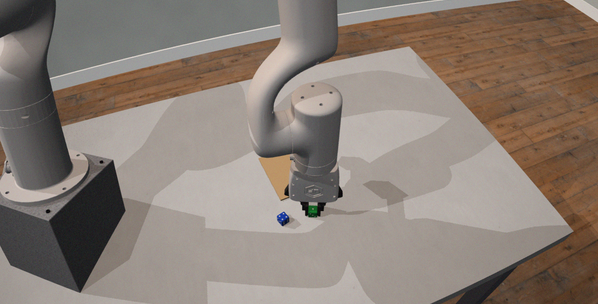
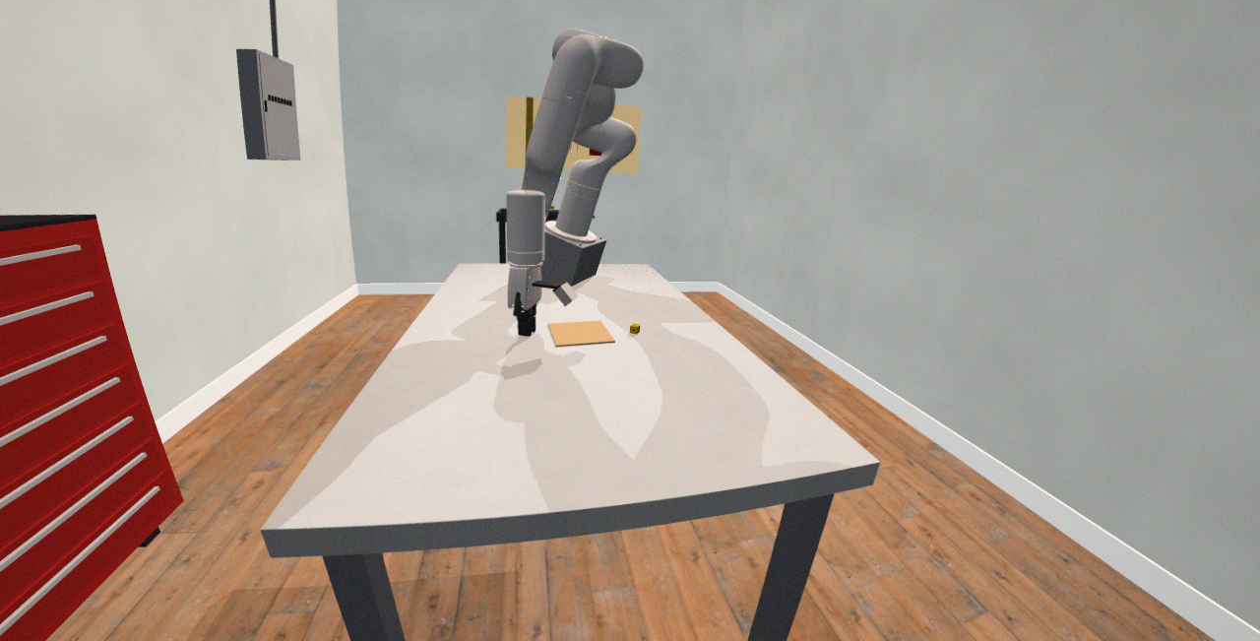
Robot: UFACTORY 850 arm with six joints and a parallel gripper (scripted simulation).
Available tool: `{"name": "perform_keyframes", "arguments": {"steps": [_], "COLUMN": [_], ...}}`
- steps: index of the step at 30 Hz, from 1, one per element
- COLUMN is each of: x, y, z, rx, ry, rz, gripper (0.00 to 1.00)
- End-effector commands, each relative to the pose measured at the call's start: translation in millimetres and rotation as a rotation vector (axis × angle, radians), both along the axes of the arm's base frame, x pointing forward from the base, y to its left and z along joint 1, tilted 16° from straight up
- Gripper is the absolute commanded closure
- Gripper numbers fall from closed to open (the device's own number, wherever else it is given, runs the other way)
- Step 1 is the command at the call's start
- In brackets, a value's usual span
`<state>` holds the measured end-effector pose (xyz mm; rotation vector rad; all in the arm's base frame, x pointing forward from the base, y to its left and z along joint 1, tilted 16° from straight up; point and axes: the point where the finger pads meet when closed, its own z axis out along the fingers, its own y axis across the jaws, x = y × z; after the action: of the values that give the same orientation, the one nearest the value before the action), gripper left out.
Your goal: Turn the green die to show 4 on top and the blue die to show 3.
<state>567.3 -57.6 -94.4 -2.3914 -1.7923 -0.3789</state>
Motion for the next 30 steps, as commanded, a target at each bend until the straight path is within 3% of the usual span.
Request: {"name": "perform_keyframes", "arguments": {"steps": [1, 5, 14, 21, 30], "x": [0.5, -1.7, -9.5, -11.4, -11.4], "y": [-1.2, -5.8, -21.5, -25.2, -25.3], "z": [4.0, 21.3, 81.7, 95.9, 96.3], "rx": [0.0, 0.0, 0.0, 0.0, -0.001], "ry": [-0.002, -0.002, -0.002, -0.002, -0.002], "rz": [0.0, 0.0, 0.0, 0.0, 0.001], "gripper": [0.85, 0.85, 0.85, 0.85, 0.85]}}
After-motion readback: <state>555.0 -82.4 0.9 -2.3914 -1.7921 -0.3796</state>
